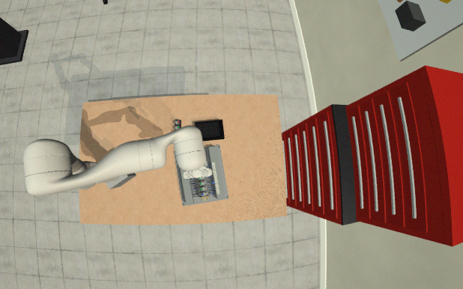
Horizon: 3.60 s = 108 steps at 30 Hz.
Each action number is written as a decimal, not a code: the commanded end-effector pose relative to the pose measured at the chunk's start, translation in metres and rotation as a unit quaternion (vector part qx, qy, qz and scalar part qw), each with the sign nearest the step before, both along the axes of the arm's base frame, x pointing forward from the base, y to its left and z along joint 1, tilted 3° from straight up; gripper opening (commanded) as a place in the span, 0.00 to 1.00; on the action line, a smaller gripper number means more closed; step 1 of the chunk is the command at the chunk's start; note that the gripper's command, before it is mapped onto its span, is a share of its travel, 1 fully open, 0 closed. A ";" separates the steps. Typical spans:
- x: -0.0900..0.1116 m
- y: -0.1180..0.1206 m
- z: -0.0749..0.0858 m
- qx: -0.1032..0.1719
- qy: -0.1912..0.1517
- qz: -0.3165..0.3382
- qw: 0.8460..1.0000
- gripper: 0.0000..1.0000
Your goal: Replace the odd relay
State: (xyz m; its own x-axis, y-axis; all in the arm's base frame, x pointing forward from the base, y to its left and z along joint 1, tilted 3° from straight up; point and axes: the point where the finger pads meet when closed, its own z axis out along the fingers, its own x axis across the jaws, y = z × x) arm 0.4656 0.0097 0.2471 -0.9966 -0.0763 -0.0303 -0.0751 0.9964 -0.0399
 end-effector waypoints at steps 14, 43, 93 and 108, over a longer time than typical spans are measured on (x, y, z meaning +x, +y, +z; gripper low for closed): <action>0.000 -0.003 -0.051 -0.001 0.002 0.001 1.000 1.00; 0.003 -0.007 -0.132 -0.002 0.000 0.001 1.000 1.00; -0.002 -0.006 -0.165 -0.001 0.005 0.004 1.000 1.00; -0.002 -0.005 -0.160 -0.001 0.005 0.004 1.000 1.00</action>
